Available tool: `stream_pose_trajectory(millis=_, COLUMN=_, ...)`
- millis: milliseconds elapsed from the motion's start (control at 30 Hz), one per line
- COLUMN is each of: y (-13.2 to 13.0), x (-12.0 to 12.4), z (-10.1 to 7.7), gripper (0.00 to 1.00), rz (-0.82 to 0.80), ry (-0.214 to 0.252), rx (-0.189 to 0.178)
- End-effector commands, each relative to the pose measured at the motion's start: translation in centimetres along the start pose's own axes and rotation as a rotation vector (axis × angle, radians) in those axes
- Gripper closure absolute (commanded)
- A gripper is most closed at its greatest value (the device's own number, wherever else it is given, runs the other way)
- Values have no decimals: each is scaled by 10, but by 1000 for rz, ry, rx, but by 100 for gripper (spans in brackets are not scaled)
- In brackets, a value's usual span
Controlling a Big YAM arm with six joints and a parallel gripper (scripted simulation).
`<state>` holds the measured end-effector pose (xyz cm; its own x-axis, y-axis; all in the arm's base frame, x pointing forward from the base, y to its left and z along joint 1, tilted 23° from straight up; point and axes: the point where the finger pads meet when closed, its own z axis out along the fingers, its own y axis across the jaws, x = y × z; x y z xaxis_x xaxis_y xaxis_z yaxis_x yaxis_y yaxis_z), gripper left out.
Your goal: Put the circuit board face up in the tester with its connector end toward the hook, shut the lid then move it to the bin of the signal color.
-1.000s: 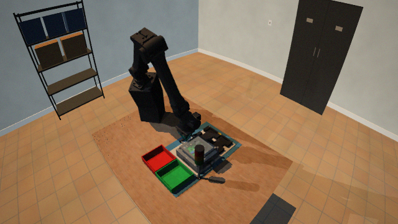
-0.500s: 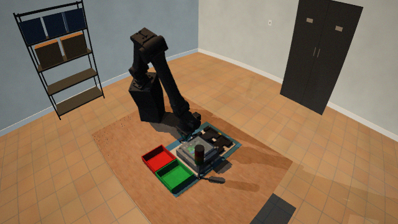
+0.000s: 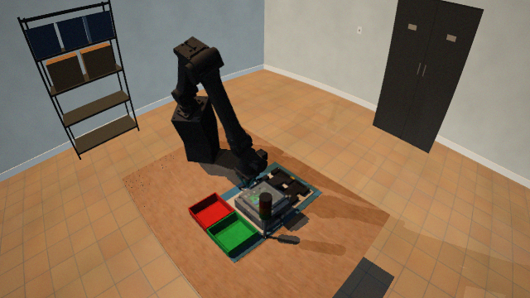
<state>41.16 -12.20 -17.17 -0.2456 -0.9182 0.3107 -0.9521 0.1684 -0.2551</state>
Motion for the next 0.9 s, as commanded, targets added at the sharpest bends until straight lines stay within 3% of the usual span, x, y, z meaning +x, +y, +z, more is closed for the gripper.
stream_pose_trajectory(millis=0, y=-3, x=4, z=17, gripper=100, rz=4, ry=-4, rx=-5)
stream_pose_trajectory(millis=867, y=-3, x=4, z=20, gripper=100, rz=4, ry=-3, rx=-5)
